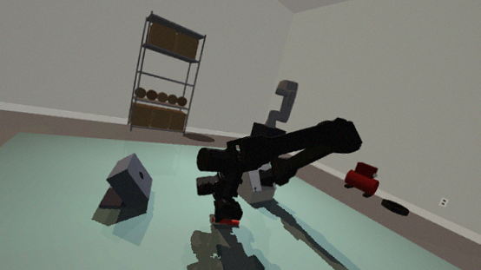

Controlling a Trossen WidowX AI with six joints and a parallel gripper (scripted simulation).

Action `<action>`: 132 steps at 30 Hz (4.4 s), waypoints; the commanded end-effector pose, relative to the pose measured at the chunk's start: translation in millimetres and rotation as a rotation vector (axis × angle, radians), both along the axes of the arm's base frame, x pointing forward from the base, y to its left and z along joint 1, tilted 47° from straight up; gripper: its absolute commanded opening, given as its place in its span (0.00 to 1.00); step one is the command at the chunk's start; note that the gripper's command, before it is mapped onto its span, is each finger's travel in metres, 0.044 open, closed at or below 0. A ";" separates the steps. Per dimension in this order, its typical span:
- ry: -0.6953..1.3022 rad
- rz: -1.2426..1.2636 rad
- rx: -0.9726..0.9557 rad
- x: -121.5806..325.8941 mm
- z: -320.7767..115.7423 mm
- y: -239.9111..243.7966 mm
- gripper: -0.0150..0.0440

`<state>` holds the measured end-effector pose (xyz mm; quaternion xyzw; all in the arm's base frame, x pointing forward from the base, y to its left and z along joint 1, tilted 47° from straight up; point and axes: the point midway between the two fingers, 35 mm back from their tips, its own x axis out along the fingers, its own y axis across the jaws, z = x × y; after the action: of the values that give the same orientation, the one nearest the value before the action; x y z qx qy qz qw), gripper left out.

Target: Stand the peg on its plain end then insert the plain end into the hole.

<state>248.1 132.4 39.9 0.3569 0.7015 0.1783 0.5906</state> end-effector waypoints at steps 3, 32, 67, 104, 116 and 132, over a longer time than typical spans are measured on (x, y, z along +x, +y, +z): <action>-0.033 -0.040 -0.021 -2.5 2.5 -3.0 0.34; -0.202 -0.209 -0.095 -13.0 16.2 -11.7 0.34; -0.407 -0.414 -0.183 -30.7 31.0 -18.1 0.34; -0.623 -0.632 -0.275 -53.4 42.6 -19.2 0.34; -0.692 -0.702 -0.305 -61.2 45.1 -18.3 0.34; -0.783 -0.796 -0.346 -71.8 47.1 -16.3 0.34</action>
<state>178.0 116.0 87.1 0.3998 0.2710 -0.0505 0.8742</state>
